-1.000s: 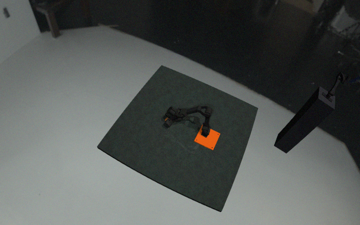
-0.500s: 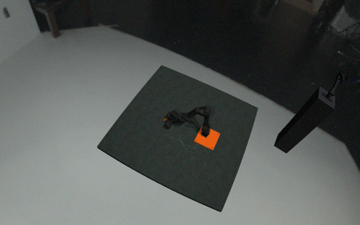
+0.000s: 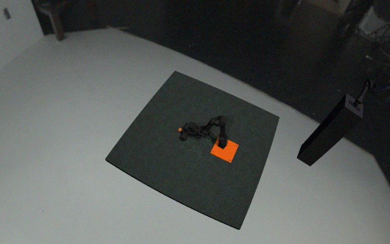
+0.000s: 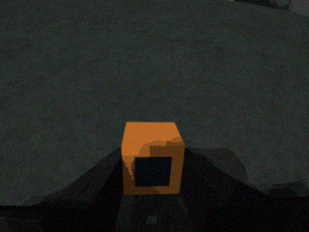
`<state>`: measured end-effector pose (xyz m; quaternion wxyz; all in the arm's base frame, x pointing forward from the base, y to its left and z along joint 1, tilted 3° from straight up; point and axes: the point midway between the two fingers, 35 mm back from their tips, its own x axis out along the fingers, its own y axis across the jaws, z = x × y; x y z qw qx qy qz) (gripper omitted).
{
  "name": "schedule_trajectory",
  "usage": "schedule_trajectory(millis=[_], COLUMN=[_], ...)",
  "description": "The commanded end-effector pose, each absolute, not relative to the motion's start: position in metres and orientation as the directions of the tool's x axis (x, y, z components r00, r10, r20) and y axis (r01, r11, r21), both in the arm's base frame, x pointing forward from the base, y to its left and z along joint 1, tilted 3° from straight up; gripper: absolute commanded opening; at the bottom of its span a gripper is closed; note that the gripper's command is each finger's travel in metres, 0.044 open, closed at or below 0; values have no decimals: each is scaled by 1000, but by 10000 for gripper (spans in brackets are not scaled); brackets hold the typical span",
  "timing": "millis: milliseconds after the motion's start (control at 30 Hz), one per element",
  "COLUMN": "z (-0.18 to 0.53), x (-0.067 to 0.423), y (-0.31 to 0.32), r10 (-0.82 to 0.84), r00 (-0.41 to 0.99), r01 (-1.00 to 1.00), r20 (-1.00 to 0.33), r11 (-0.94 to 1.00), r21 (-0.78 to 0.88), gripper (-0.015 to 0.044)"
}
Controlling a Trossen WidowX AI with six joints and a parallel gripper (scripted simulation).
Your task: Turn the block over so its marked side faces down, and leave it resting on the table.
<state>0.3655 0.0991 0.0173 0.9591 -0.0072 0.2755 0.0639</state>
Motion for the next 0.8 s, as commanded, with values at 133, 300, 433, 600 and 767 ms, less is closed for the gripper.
schedule_trajectory(millis=[133, 300, 433, 600, 767], z=[19, 19, 19, 19, 19], x=[364, 364, 364, 364, 364], y=[99, 99, 99, 99, 99], r10=[118, 118, 118, 118, 118], r00=[857, 857, 857, 857, 857], r01=[-127, -127, -127, -127, -127], r20=[-501, -501, -501, -501, -501], r11=[992, 992, 992, 992, 992], r21=[16, 16, 16, 16, 16], gripper=[0, 0, 0, 105, 236])
